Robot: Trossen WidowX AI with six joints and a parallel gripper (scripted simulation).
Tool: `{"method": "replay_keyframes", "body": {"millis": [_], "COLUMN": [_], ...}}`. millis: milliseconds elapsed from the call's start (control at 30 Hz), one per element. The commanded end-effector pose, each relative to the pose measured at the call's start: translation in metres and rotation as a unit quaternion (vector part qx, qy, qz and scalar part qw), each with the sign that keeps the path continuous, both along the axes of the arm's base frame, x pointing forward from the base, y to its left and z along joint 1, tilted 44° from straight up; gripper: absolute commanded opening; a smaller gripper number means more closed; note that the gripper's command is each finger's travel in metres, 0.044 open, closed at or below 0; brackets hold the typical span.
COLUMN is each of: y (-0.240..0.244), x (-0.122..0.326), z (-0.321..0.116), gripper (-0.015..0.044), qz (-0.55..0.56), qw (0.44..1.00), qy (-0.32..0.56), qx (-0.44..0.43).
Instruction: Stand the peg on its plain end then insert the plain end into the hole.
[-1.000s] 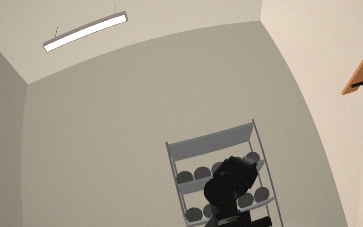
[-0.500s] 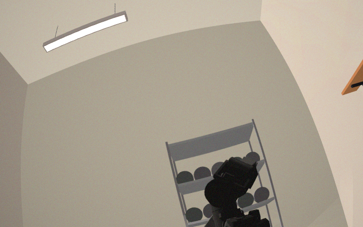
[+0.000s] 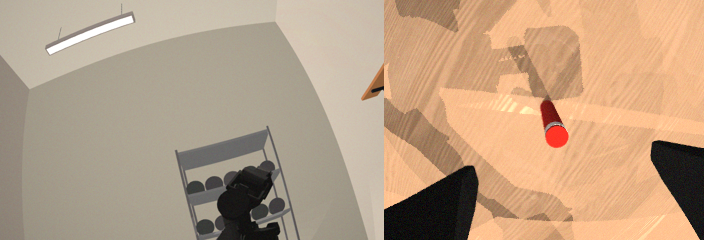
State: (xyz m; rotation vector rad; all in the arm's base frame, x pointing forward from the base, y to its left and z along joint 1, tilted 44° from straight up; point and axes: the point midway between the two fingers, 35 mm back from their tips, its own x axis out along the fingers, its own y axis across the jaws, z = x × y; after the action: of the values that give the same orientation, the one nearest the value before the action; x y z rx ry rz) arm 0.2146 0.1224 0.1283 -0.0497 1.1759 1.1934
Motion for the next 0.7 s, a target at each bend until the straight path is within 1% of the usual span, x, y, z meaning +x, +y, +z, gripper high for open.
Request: {"method": "replay_keyframes", "body": {"millis": [0, 333, 667], "y": [0.0012, 0.0022, 0.0034], "x": [0.0000, 0.0000, -0.0003], "z": [0.0001, -0.0011, -0.0022], "gripper": [0.0440, 0.0440, 0.0440], "qz": [0.032, 0.123, 0.212], "qw": [0.999, 0.985, 0.955], "qy": [-0.031, -0.118, -0.204], "qx": [0.007, 0.020, 0.033]}}
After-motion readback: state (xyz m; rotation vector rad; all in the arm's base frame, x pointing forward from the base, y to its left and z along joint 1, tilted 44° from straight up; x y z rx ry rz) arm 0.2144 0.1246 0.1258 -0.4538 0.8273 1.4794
